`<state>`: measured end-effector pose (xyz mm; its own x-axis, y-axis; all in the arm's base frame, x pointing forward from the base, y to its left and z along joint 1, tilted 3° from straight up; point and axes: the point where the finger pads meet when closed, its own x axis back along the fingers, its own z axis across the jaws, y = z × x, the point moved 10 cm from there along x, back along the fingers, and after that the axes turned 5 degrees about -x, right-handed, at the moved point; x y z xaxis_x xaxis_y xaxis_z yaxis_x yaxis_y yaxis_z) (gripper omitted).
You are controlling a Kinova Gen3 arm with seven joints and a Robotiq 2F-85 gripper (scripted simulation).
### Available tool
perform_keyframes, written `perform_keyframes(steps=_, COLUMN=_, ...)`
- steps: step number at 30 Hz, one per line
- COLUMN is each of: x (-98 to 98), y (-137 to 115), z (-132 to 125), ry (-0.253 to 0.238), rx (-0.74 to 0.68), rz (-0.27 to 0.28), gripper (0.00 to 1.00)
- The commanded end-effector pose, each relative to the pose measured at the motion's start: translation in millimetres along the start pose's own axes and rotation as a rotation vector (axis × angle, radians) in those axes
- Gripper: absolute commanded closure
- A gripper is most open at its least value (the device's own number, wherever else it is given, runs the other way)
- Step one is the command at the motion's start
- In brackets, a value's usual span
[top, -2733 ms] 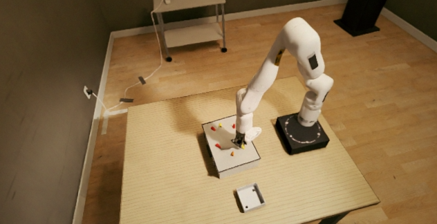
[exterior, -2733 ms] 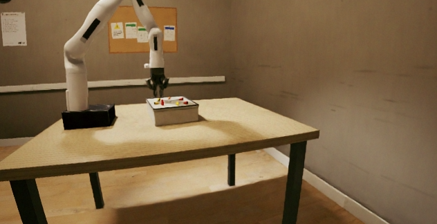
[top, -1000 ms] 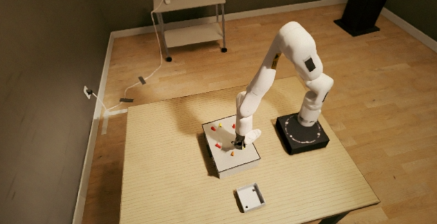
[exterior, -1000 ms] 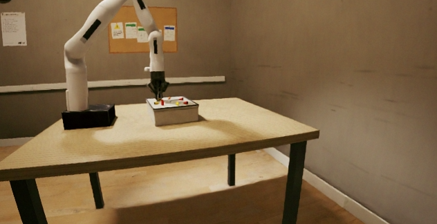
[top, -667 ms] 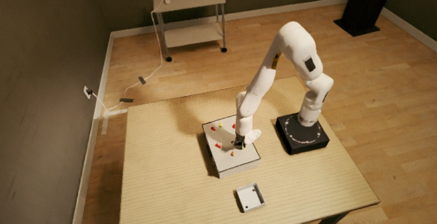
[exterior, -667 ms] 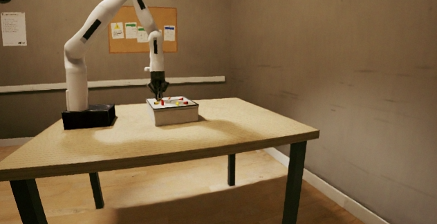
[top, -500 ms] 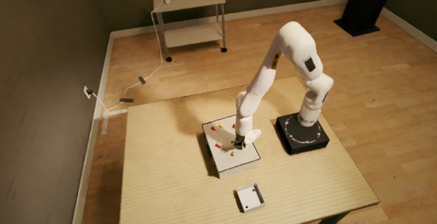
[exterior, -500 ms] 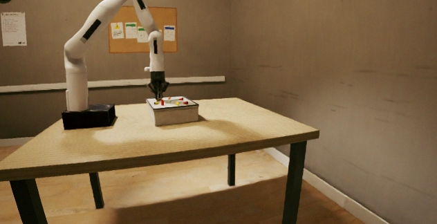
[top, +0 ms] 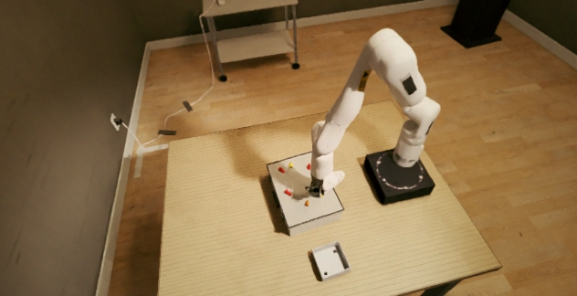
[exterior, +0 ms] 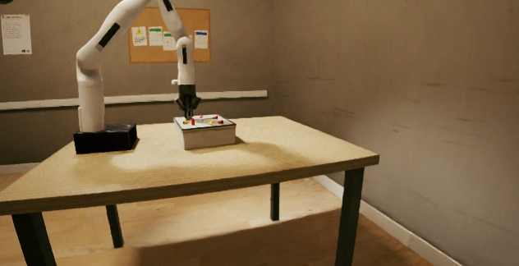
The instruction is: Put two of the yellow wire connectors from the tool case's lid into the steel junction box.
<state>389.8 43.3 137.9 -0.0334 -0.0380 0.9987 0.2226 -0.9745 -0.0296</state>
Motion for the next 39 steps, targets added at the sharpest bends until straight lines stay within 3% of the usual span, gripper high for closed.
perform_keyframes(steps=1, x=2.2, y=0.0, z=0.4, ry=0.002, rx=0.000, rz=0.000, gripper=0.82)
perform_keyframes(steps=7, x=11.6, y=0.0, z=0.3, ry=0.002, rx=0.000, rz=0.000, gripper=0.82)
perform_keyframes(steps=21, x=67.1, y=0.0, z=0.2, ry=0.002, rx=0.000, rz=0.000, gripper=0.82)
perform_keyframes(steps=39, x=70.4, y=-0.6, z=0.5, ry=0.002, rx=0.000, rz=0.000, gripper=0.82)
